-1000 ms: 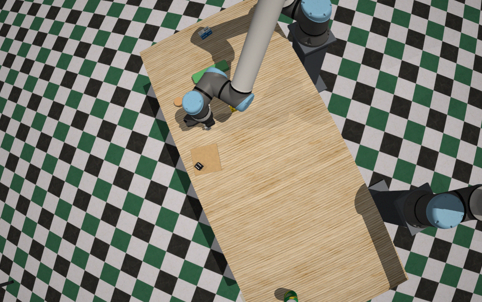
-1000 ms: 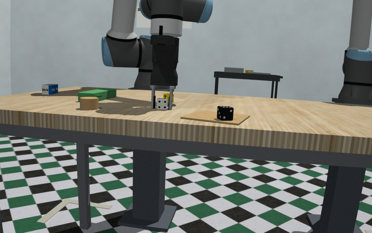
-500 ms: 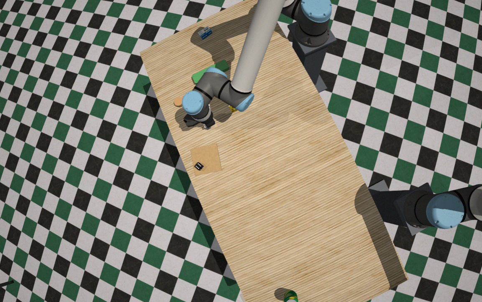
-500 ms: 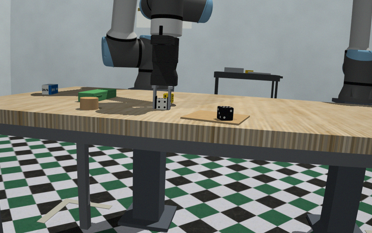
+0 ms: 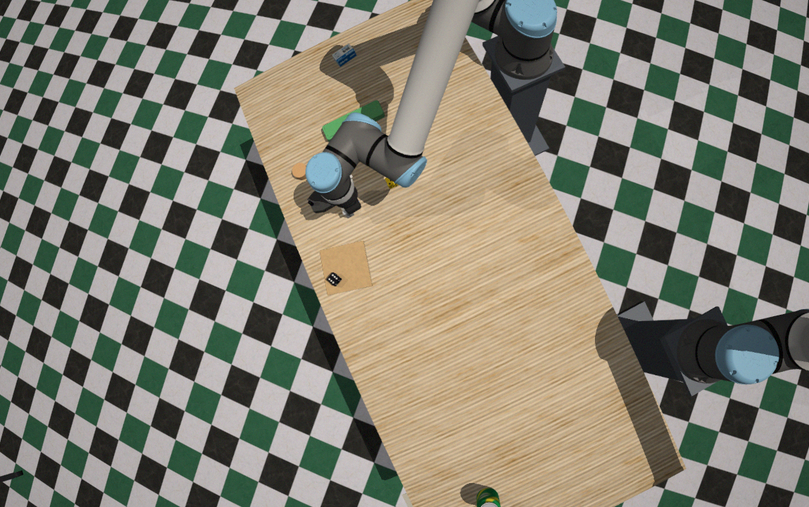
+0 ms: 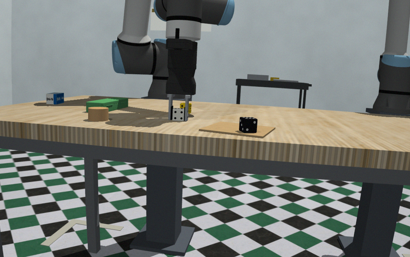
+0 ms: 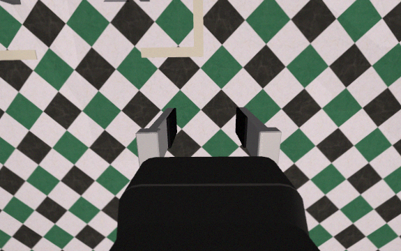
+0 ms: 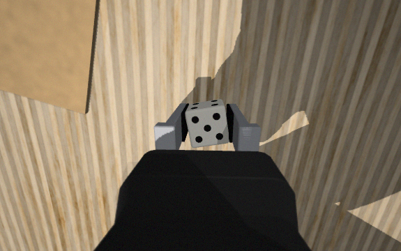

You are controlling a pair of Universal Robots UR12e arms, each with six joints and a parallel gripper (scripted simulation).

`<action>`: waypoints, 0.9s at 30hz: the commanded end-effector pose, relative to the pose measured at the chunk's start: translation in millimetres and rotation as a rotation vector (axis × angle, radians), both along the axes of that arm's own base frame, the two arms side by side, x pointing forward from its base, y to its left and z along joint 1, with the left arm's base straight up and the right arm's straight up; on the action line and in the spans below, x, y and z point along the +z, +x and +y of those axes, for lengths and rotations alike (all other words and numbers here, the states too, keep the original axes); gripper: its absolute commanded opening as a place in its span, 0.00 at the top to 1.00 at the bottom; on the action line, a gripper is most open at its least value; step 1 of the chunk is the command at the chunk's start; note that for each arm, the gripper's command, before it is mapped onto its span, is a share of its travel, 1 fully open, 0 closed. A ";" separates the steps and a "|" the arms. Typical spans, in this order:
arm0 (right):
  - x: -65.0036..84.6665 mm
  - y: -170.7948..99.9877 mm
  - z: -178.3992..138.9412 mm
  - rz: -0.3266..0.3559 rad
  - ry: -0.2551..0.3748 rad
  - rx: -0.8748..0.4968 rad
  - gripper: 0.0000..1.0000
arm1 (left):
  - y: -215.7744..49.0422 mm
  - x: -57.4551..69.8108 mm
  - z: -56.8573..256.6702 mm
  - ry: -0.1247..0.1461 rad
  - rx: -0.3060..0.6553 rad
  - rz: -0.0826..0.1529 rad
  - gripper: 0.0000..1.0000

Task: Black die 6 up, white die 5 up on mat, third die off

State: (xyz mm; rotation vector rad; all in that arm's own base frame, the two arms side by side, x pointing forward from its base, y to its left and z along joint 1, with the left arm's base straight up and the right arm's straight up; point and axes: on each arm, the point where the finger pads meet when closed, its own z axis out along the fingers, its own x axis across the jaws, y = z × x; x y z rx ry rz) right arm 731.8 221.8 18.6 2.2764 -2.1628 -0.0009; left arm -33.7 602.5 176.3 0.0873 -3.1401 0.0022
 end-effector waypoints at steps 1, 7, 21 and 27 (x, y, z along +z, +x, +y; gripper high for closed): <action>0.9 0.6 0.3 -0.001 0.001 0.000 0.43 | 0.1 0.7 0.6 0.001 0.000 0.000 0.00; 4.2 0.6 0.3 -0.001 0.001 0.000 0.43 | 0.1 0.7 0.6 0.001 0.000 0.000 0.00; 79.2 0.6 0.3 -0.001 0.001 0.000 0.43 | 0.1 0.7 0.6 0.001 0.000 0.000 0.00; 100.4 0.6 0.3 -0.001 0.001 0.000 0.43 | 0.1 0.7 0.6 0.001 0.000 0.000 0.00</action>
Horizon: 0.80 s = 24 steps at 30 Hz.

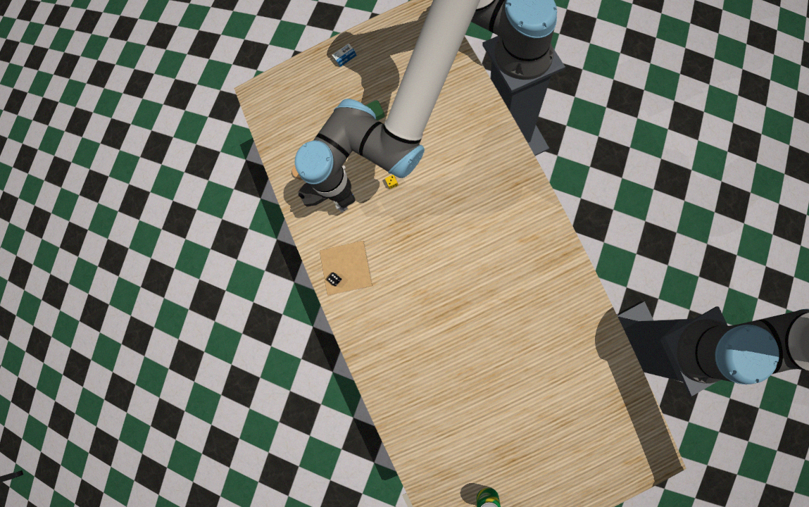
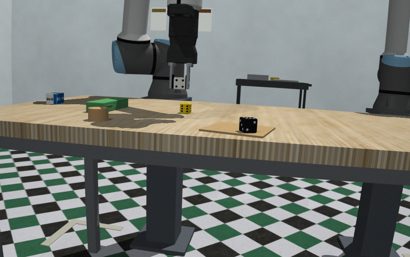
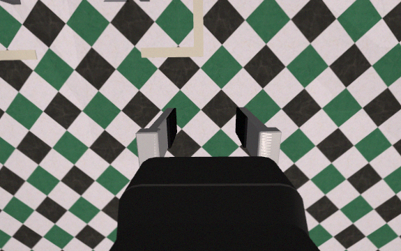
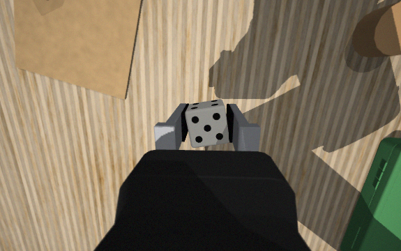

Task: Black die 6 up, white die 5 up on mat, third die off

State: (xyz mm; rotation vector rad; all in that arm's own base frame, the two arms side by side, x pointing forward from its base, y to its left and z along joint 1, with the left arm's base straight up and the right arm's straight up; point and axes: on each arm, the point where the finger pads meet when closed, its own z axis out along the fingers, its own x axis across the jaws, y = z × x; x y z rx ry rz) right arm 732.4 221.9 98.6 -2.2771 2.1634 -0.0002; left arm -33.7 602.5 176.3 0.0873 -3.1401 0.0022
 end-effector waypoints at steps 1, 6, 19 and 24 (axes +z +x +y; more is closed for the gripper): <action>20.8 0.0 0.2 0.001 0.000 0.000 0.43 | 0.1 0.7 0.6 0.001 0.000 0.000 0.00; 20.9 0.0 0.2 0.001 0.000 0.000 0.43 | 0.1 0.7 0.6 0.001 0.000 0.000 0.00; 23.8 22.5 69.8 0.000 0.000 0.194 0.43 | 0.1 0.7 0.6 0.001 0.000 0.000 0.00; 24.9 34.9 123.4 0.000 0.000 0.339 0.43 | 0.1 0.7 0.6 0.001 0.000 0.000 0.00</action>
